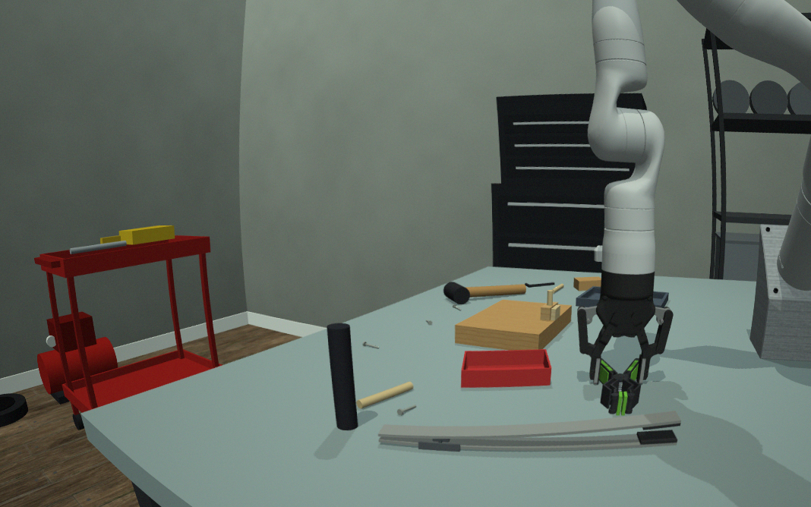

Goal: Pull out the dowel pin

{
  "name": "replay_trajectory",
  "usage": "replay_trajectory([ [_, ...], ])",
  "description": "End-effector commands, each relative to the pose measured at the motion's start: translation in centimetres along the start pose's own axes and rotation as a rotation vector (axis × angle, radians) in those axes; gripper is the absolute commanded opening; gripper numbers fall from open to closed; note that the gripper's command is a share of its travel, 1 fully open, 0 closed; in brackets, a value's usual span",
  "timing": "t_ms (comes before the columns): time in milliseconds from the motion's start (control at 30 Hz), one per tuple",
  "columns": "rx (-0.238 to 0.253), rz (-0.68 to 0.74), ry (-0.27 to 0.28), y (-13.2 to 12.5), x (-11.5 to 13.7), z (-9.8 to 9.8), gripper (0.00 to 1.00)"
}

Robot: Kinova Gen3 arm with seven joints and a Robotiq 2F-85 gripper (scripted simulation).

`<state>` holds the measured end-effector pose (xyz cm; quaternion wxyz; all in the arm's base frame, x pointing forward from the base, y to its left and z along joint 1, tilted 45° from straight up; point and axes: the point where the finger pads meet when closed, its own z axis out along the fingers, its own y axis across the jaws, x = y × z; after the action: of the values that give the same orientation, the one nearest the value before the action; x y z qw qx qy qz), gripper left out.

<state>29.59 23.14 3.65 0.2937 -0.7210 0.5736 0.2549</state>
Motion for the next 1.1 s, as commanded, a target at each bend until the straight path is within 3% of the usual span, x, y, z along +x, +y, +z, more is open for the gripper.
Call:
replay_trajectory([
  [0, 0.006, -0.006, 0.007, -0.28, 0.24, 0.03, 0.64],
  [167, 0.009, -0.007, 0.008, -0.47, 0.28, -0.1, 0.64],
  [200, 0.009, -0.007, 0.008, -0.47, 0.28, -0.11, 0.58],
  [367, 0.009, -0.007, 0.008, -0.47, 0.28, -0.24, 0.58],
  [400, 0.009, -0.007, 0.008, -0.47, 0.28, -0.24, 0.52],
  [633, 0.007, -0.007, 0.007, -0.37, 0.26, -0.37, 0.52],
  [667, 0.007, -0.007, 0.007, -0.36, 0.26, -0.37, 0.46],
  [833, 0.007, -0.007, 0.007, -0.35, 0.25, -0.48, 0.46],
  [867, 0.007, -0.007, 0.007, -0.35, 0.25, -0.49, 0.4],
  [1033, 0.007, -0.007, 0.007, -0.34, 0.25, -0.58, 0.4],
  [1067, 0.007, -0.007, 0.007, -0.34, 0.25, -0.59, 0.34],
])
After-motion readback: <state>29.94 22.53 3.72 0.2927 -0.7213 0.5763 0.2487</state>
